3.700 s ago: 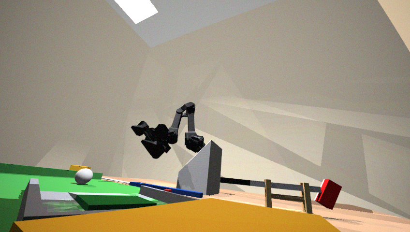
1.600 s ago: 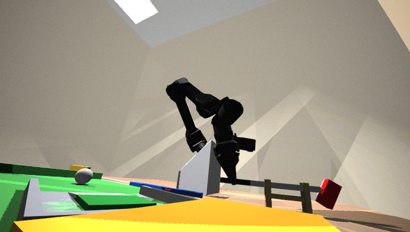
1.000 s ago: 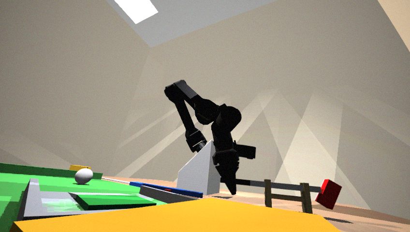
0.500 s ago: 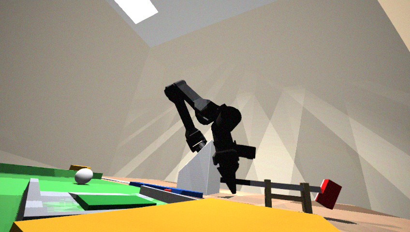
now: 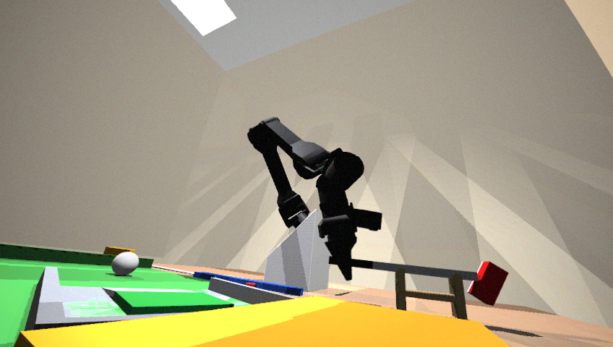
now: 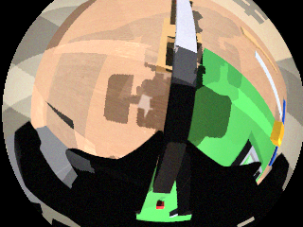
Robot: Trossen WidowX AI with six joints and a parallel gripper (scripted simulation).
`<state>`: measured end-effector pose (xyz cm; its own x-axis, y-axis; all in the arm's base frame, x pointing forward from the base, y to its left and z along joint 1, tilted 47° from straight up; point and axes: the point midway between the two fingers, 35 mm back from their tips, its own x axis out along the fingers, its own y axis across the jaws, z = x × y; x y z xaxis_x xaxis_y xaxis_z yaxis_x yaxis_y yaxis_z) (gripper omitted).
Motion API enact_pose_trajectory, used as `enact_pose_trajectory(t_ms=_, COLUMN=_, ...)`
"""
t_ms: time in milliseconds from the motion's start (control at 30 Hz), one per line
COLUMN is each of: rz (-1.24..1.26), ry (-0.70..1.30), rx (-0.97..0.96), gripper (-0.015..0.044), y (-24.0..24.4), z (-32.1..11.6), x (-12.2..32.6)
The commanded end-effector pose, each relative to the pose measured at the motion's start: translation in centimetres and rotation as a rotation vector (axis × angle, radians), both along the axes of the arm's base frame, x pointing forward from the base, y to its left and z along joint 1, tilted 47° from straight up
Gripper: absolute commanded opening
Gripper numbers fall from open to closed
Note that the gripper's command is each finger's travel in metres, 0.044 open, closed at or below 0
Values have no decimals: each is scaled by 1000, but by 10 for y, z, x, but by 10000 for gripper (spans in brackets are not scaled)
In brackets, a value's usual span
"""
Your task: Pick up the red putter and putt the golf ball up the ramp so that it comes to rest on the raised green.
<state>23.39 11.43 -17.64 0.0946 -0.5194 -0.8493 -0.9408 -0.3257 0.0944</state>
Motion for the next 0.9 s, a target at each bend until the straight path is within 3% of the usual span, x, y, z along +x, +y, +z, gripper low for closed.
enact_pose_trajectory(t_ms=0, rz=8, ry=-4, rx=26, gripper=0, y=27, z=19, x=-2)
enact_pose_trajectory(t_ms=333, rz=7, ry=-3, rx=25, gripper=0, y=62, z=57, x=-16)
enact_pose_trajectory(t_ms=867, rz=-303, ry=-246, rx=63, gripper=0, y=21, z=121, x=22)
